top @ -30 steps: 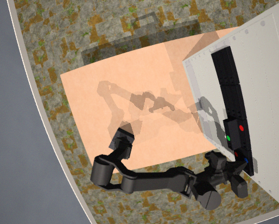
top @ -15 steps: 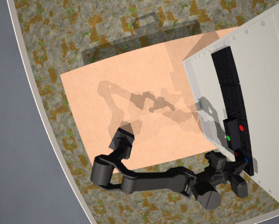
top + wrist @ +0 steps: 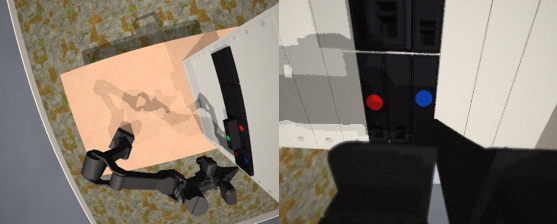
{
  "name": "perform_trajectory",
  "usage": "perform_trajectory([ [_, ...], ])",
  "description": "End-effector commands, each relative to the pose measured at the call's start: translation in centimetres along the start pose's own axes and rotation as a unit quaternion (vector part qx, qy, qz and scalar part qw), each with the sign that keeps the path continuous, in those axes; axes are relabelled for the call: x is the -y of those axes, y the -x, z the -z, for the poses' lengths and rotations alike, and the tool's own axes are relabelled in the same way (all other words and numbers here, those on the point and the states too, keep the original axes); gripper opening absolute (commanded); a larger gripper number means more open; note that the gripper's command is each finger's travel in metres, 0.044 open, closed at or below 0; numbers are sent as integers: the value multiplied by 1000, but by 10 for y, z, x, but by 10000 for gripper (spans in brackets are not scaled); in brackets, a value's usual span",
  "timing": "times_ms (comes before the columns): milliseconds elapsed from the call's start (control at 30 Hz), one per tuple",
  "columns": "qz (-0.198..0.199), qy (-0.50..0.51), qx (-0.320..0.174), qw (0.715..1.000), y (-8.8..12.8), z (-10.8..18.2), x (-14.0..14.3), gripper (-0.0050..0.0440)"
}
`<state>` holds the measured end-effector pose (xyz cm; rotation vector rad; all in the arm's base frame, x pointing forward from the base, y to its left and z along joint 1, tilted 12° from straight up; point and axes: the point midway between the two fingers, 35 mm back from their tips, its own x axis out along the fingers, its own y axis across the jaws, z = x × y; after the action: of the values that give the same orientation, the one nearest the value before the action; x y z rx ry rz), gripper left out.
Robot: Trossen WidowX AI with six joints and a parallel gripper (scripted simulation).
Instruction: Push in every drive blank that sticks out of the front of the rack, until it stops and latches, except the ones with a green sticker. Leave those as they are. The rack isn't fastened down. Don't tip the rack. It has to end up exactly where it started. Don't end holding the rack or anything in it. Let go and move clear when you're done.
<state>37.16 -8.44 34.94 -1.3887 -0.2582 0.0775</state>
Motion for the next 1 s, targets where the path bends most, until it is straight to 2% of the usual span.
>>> perform_trajectory([
  [0,12,8,2,1000,28,-4,10,0],
  [167,12,8,2,1000,40,-4,10,0],
  [967,12,8,2,1000,40,-4,10,0],
])
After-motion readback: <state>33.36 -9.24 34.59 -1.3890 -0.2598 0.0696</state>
